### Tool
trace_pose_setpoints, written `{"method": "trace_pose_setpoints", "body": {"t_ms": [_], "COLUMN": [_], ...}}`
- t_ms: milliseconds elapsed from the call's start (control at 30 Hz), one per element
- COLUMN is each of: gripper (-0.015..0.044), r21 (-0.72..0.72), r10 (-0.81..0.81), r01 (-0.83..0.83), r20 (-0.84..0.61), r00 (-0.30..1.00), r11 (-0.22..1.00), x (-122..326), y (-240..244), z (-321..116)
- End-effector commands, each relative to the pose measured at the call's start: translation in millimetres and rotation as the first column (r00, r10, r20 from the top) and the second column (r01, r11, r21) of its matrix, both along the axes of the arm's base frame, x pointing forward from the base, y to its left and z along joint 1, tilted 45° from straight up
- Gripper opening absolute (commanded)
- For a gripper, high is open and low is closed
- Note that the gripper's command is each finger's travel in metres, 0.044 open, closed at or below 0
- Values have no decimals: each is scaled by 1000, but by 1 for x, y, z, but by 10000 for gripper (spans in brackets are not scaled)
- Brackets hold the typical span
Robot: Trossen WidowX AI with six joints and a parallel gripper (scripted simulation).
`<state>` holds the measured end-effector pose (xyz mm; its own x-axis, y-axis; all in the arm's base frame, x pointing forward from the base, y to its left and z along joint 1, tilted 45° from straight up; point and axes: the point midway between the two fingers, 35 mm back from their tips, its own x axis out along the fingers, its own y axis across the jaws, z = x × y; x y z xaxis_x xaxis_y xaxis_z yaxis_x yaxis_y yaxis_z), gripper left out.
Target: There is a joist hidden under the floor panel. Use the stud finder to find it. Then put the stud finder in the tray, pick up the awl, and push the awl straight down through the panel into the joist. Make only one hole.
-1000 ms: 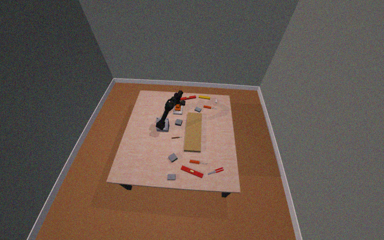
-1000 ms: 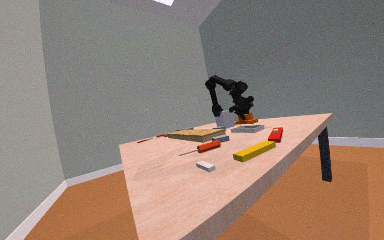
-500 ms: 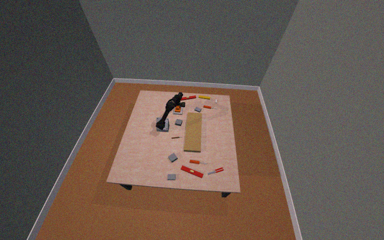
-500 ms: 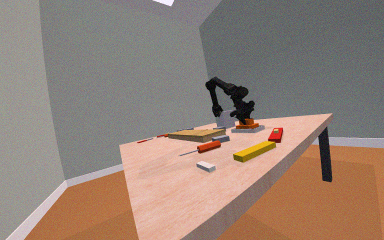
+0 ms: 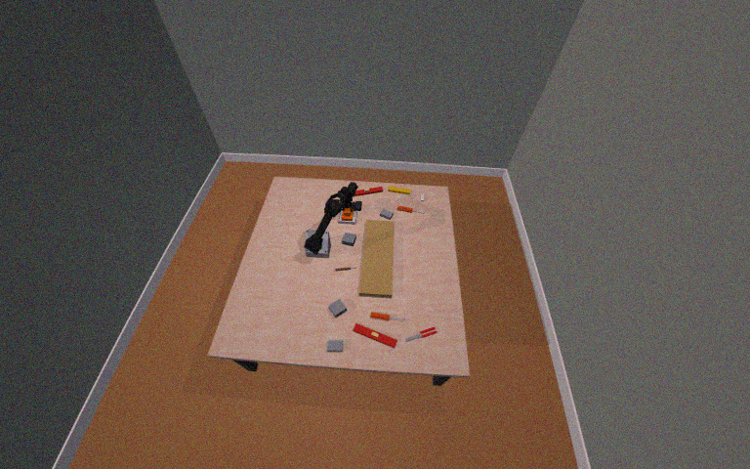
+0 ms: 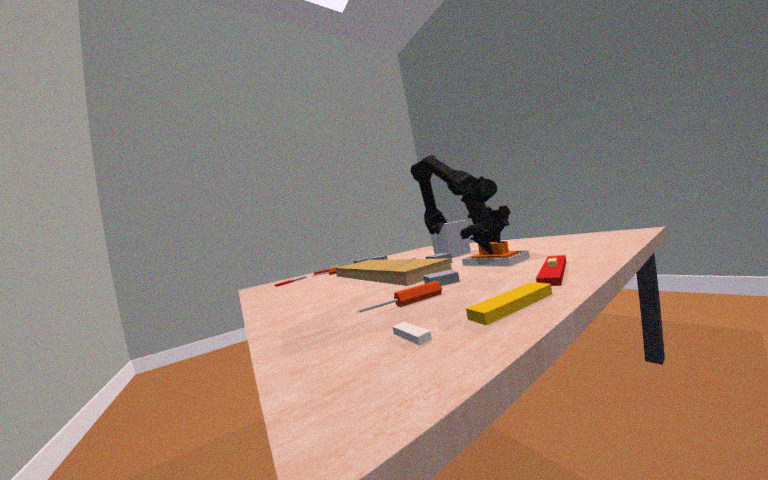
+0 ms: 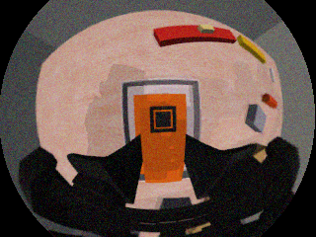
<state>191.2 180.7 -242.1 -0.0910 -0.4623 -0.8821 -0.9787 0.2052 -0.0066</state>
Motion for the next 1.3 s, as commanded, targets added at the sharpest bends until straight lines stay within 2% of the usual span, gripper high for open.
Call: {"method": "trace_pose_setpoints", "body": {"t_ms": [0, 233, 367, 500, 667, 967, 1100, 1267], "gripper": [157, 341, 440, 440, 440, 440, 440, 440], "r21": [0, 0, 2, 2, 2, -34, -37, -30], "r10": [-1, -1, -1, -1, -15, -349, -474, -592], "r01": [1, 1, 1, 1, 15, 369, 519, 686], "r20": [0, 0, 0, -2, 21, 251, 354, 479], "r00": [1000, 1000, 1000, 1000, 1000, 903, 806, 648], "r11": [1000, 1000, 1000, 1000, 1000, 929, 854, 727], "x": [0, 1, 7, 12, 19, 73, 71, 48], "y": [0, 2, 28, 64, 55, -56, -115, -185], "z": [0, 2, 26, 68, 70, 180, 223, 266]}}
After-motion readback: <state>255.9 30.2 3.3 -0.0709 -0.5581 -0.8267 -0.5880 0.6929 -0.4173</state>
